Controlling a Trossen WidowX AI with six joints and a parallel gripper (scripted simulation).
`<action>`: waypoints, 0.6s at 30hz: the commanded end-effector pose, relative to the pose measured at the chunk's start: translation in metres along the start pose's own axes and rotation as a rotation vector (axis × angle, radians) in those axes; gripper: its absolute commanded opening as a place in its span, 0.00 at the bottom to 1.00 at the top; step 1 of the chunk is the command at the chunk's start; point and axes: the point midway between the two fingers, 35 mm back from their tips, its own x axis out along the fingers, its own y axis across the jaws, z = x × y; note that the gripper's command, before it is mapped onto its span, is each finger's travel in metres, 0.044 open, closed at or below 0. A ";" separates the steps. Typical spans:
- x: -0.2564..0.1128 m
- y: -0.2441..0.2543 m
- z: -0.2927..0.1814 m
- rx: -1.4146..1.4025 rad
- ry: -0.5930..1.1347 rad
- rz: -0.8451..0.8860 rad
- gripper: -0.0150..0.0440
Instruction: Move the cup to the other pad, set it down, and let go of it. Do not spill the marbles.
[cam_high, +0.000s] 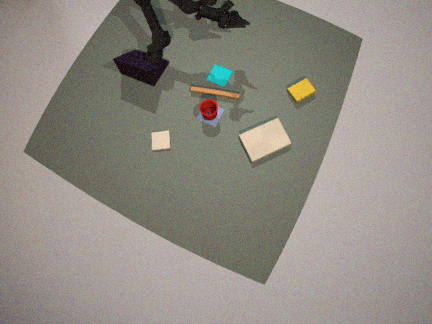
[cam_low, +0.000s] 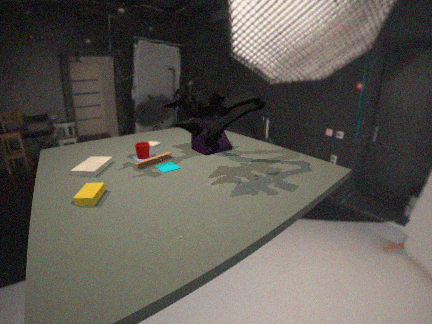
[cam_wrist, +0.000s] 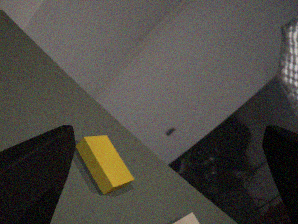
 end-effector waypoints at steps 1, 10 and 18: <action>0.002 -0.001 -0.002 -0.009 0.011 -0.001 0.89; 0.051 -0.053 -0.112 -0.365 0.560 0.088 0.50; 0.044 -0.100 -0.213 -0.501 0.963 0.428 0.50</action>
